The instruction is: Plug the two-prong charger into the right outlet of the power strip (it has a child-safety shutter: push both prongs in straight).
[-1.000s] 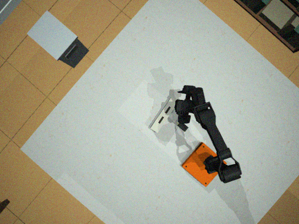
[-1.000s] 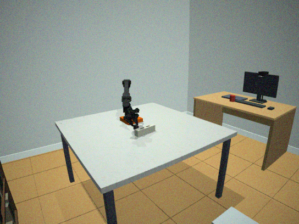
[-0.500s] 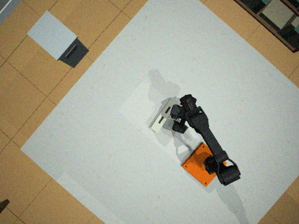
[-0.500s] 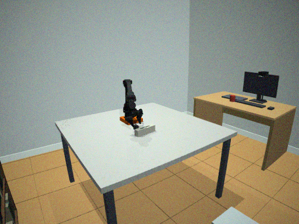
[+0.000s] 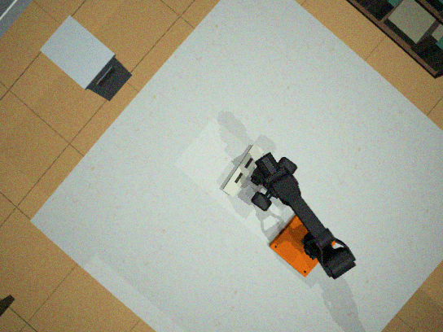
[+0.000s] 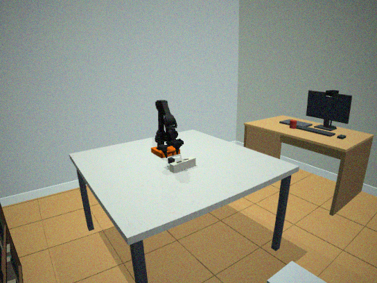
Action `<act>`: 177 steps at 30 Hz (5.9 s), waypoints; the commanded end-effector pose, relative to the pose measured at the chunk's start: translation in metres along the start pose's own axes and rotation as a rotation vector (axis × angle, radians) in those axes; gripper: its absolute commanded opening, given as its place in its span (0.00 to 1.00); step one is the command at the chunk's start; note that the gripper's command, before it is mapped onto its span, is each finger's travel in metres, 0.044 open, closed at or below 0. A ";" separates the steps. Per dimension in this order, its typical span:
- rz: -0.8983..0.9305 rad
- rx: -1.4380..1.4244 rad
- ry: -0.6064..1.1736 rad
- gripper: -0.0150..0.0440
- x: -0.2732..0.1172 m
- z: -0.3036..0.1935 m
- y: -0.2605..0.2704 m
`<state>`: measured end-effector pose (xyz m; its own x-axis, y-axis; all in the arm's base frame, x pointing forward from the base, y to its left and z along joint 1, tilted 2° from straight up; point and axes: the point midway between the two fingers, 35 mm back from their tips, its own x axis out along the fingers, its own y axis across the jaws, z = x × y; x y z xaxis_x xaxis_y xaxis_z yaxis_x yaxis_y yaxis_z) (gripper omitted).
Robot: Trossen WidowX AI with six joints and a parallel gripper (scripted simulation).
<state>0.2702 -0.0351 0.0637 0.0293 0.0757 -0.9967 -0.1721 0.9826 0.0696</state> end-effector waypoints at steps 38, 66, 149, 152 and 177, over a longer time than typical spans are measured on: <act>-0.044 0.095 0.097 1.00 0.039 -0.019 0.007; -0.042 0.091 0.088 0.60 0.056 -0.019 0.007; -0.047 -0.040 0.091 0.25 0.046 0.025 -0.018; -0.047 -0.041 0.090 0.25 0.047 0.029 -0.018; -0.047 -0.042 0.090 0.25 0.048 0.034 -0.018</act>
<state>0.3066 -0.0433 0.0164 -0.0488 0.0125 -0.9987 -0.2167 0.9760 0.0228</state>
